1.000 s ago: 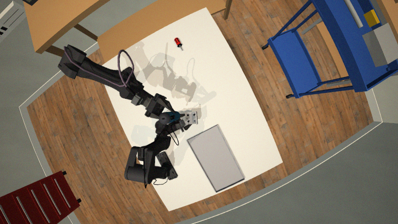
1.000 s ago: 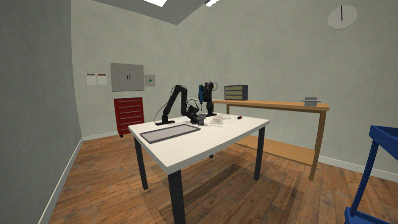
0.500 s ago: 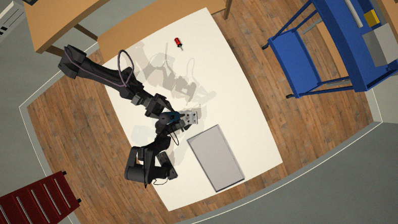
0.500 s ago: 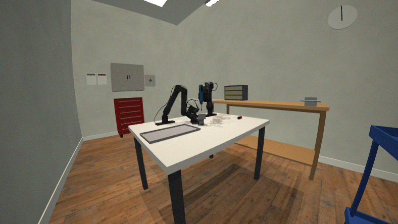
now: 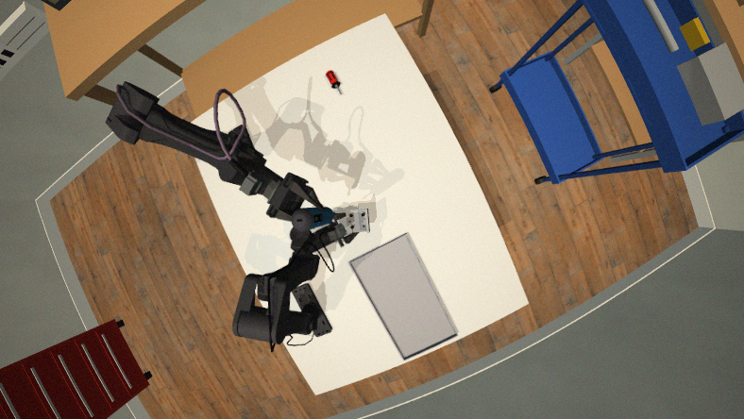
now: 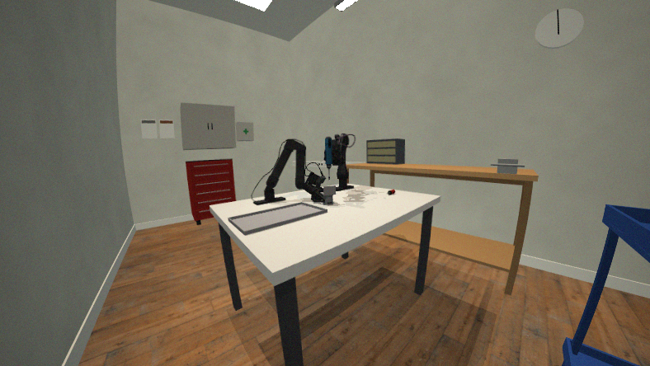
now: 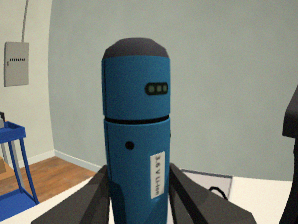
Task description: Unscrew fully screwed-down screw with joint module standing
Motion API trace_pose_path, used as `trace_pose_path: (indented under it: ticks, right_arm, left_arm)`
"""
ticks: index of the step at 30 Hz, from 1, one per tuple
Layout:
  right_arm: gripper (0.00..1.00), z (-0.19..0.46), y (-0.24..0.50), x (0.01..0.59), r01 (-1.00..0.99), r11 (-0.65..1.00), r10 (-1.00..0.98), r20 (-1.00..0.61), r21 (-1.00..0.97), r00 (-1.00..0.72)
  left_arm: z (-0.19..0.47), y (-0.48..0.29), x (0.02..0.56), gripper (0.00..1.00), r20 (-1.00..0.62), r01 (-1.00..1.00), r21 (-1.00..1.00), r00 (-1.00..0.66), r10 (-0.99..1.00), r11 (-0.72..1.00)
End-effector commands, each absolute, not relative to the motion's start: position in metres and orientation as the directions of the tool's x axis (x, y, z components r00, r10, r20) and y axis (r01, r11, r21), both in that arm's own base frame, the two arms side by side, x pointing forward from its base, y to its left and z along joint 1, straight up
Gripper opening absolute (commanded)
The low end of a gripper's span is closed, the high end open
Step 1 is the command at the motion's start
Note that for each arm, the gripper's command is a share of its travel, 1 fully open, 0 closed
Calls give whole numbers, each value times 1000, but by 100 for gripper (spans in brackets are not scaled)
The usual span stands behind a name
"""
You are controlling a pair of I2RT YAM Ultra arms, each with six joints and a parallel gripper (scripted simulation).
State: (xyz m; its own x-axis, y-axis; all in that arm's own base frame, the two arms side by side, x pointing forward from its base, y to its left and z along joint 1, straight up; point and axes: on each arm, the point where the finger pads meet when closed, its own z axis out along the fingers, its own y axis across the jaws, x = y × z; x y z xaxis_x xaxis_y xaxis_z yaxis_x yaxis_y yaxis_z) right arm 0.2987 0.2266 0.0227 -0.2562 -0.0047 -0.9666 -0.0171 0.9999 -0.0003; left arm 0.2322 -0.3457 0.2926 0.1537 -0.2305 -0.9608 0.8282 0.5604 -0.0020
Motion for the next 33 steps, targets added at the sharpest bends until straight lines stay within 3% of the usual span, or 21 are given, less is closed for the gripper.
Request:
trace_pose_path:
  ticks: [1,33]
  right_arm:
    - [59,28,228,300,-15,1000,15,-970,19,-244]
    - [59,28,228,300,-15,1000,15,-970,19,-244]
  left_arm:
    - [347,-339,228,42,-908,825,-1,236,-346,565]
    - [359,-341,229,42,-909,825,-1,234,-344,565]
